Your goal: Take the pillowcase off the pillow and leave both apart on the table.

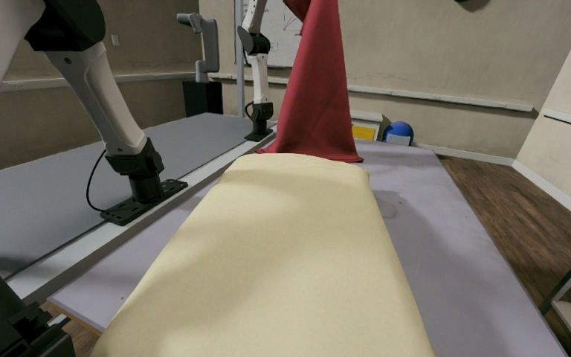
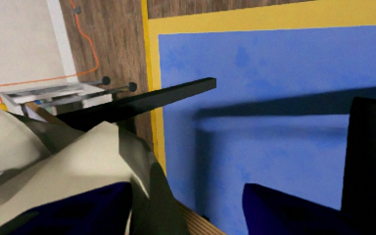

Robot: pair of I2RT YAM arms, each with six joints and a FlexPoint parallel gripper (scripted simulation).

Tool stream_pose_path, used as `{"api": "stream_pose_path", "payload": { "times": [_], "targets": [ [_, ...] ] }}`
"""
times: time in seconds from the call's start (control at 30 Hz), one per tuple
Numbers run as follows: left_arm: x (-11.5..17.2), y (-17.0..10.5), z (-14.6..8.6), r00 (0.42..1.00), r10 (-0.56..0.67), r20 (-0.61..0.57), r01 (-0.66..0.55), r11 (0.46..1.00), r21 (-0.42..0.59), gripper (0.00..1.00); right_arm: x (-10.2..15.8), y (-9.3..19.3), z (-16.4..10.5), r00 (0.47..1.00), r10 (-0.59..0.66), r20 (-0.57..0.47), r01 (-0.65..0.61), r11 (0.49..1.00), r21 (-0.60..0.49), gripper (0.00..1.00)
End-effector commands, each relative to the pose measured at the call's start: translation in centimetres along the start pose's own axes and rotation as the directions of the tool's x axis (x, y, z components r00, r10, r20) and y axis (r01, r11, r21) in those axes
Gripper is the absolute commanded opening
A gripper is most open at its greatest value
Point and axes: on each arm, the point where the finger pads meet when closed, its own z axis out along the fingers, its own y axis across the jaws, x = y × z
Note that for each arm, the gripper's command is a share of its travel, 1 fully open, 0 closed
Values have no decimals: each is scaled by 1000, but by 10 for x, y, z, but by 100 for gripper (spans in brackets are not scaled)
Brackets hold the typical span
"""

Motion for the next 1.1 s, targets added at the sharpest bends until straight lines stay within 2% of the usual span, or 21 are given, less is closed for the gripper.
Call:
{"api": "stream_pose_path", "payload": {
  "times": [0.0,0.13,0.17,0.37,0.47,0.93,1.03,1.07],
  "targets": [
    [-15,0,-7,998,-13,56,13,1000,-1,0,-7,4,0,999,-24,21,25,1000,-18,60],
    [-15,0,-7,998,-13,56,13,1000,-1,0,-7,4,0,999,-24,21,25,1000,-18,60],
    [-15,0,-7,998,-13,56,13,1000,-1,0,-8,20,-17,999,-39,38,40,999,-28,60],
    [-15,0,-7,998,-13,56,13,1000,-1,0,-3,32,-25,999,-38,25,39,999,-28,60],
    [-15,0,-7,998,-13,56,13,1000,-1,0,-5,28,-25,999,-28,21,28,999,-21,60],
    [-15,0,-7,998,-13,56,13,1000,-1,0,-4,56,-56,999,-37,32,38,999,-25,60],
    [-15,0,-7,998,-13,56,13,1000,-1,0,-5,50,-52,1000,-25,19,26,1000,-16,60],
    [-15,0,-7,998,-13,56,13,1000,-1,0,-3,60,-60,998,-46,34,47,999,-26,60]
  ]
}}
